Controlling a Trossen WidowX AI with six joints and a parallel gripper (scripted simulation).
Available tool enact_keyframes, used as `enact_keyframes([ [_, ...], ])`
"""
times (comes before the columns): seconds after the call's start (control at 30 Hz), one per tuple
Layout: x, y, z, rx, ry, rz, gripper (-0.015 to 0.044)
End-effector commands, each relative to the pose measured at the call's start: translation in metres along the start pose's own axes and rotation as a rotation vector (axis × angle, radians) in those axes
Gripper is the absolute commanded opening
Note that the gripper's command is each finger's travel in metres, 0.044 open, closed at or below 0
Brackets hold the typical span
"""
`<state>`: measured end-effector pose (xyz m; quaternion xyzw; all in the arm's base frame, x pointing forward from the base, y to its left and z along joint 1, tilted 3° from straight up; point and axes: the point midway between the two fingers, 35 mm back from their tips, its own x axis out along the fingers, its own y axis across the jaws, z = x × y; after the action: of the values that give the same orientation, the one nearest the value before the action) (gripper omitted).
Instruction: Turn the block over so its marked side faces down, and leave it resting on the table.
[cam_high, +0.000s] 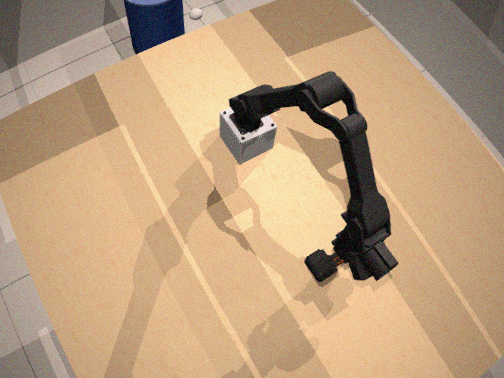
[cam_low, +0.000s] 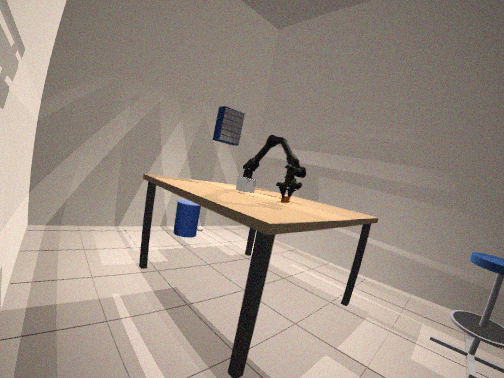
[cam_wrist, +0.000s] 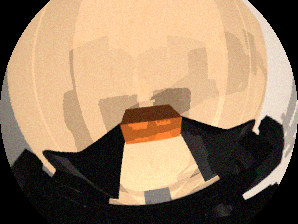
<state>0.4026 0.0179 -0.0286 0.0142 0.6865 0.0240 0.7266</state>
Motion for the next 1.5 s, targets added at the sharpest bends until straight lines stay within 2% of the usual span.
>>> enact_keyframes([
  [0.0, 0.001, 0.0, -0.002, 0.004, 0.005, 0.003, 0.0215],
  [0.27, 0.001, 0.0, -0.002, 0.004, 0.005, 0.003, 0.0162],
  [0.47, -0.027, 0.0, -0.001, 0.004, 0.004, 0.003, 0.0005],
  [0.67, -0.026, 0.0, 0.0, 0.003, -0.018, 0.002, 0.0],
  [1.47, -0.01, -0.002, 0.001, 0.009, -0.371, -0.009, 0.0],
])
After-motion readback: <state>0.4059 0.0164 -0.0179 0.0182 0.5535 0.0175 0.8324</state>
